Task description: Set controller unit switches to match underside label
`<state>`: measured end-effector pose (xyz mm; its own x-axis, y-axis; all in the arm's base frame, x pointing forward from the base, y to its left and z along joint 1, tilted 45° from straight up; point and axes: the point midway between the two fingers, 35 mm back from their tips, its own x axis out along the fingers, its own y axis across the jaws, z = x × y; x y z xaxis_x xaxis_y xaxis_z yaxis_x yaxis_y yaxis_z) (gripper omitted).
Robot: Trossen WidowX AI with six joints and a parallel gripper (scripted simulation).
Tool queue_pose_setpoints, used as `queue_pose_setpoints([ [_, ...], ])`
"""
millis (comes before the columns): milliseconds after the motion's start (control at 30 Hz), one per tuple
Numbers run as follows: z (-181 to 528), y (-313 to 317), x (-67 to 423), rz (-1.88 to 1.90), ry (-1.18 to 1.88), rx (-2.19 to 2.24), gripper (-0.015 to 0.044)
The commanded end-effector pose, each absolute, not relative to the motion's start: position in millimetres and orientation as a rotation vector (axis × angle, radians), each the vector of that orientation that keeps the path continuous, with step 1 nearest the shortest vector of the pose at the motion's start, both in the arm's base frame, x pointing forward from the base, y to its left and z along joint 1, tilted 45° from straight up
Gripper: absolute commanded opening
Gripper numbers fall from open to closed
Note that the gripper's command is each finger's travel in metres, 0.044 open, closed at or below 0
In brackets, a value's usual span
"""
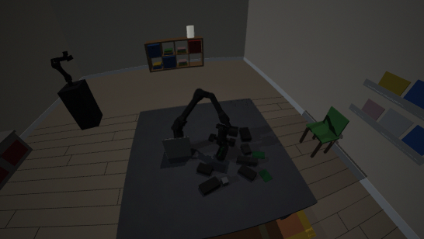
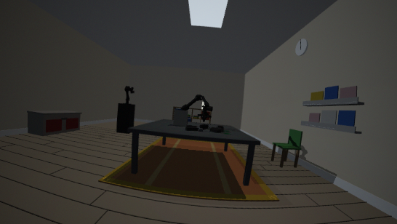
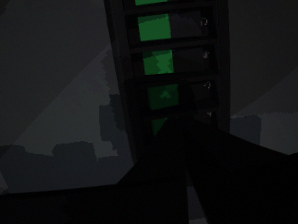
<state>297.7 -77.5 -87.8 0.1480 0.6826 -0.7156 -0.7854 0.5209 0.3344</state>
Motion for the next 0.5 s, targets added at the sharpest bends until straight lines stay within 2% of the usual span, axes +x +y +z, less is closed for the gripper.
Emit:
queue_pose_setpoints([
  [0,-88.2,-75.2,295.1,1.051,0.956,-0.113,0.0],
  [467,-104.2,-59.8,298.8,1.051,0.956,-0.112,0.0],
])
